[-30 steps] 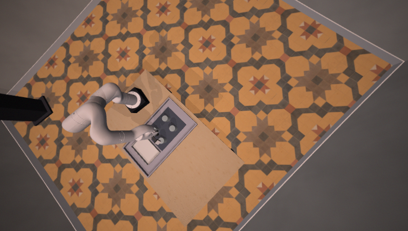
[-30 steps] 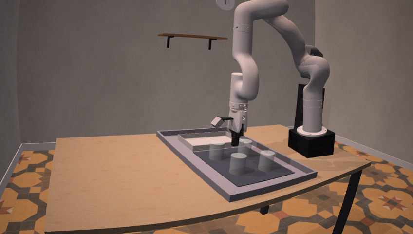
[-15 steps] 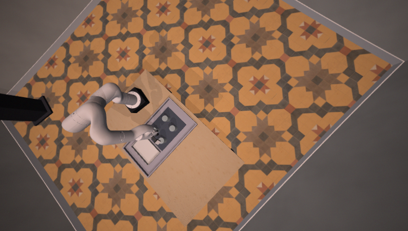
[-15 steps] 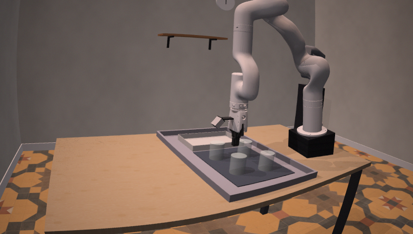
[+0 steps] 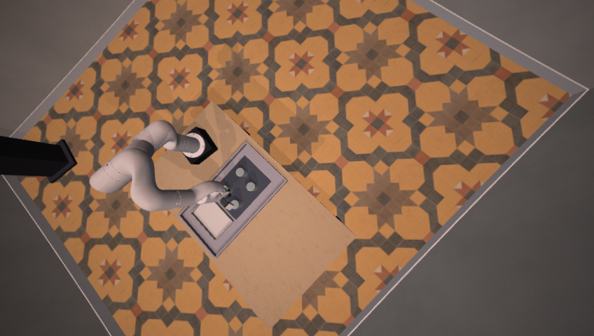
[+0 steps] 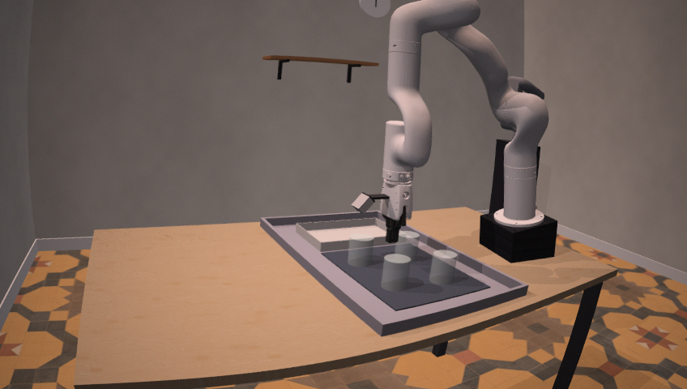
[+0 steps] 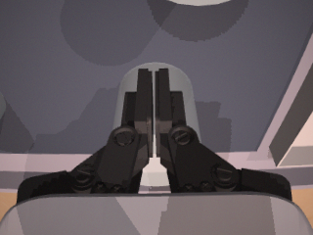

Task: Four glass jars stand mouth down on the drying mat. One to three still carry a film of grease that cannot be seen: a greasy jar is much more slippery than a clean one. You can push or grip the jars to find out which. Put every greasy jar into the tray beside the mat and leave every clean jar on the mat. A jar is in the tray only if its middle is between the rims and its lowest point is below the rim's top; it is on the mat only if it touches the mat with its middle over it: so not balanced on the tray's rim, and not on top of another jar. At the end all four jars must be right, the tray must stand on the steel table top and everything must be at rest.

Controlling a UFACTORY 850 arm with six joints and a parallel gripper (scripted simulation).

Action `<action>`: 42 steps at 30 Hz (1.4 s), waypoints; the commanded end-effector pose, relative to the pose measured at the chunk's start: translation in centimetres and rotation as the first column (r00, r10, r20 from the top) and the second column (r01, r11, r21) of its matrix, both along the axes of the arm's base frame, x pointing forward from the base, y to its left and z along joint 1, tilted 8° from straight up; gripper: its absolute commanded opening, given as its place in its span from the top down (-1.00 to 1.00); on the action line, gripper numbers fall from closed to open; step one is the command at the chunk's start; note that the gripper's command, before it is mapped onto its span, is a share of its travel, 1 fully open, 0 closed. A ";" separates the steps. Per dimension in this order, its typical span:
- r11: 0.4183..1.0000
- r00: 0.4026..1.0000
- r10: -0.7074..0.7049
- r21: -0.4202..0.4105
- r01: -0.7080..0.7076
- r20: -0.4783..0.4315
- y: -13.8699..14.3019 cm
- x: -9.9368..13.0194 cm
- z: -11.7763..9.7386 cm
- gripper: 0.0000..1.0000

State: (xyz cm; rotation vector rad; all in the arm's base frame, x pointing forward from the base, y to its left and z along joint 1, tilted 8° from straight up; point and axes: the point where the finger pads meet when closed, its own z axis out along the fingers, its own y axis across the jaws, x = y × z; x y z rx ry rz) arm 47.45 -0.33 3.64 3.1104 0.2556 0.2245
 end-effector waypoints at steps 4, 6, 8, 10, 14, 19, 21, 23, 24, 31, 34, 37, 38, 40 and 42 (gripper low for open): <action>1.000 1.000 0.000 -0.001 0.000 0.002 0.0 0.0 0.0 1.00; 1.000 1.000 0.000 -0.001 0.000 0.002 0.0 0.0 0.0 1.00; 1.000 1.000 0.000 -0.001 0.000 0.002 0.0 0.0 0.0 1.00; 1.000 1.000 0.000 -0.001 0.000 0.002 0.0 -0.1 0.0 1.00; 1.000 1.000 0.000 -0.001 0.000 0.002 0.0 -0.1 0.0 1.00; 1.000 1.000 0.000 -0.001 0.000 0.002 0.0 -0.2 0.0 1.00; 1.000 1.000 0.000 -0.001 0.000 0.002 0.0 -0.2 0.0 1.00; 1.000 1.000 0.000 -0.001 0.000 0.002 0.0 -0.2 0.0 1.00; 1.000 1.000 0.000 -0.001 0.000 0.002 0.0 -0.2 0.0 1.00; 1.000 1.000 0.000 -0.001 0.000 0.002 -0.1 -0.3 0.0 1.00; 1.000 1.000 0.000 -0.001 0.000 0.002 -0.1 -0.3 0.0 1.00; 1.000 1.000 0.000 -0.001 0.000 0.002 -0.1 -0.4 0.0 1.00; 1.000 1.000 0.000 -0.001 0.000 0.002 -0.1 -0.4 0.0 1.00; 1.000 1.000 0.000 -0.001 0.000 0.002 -0.1 -0.4 0.0 1.00; 1.000 1.000 0.000 -0.001 0.000 0.002 -0.1 -0.4 0.0 1.00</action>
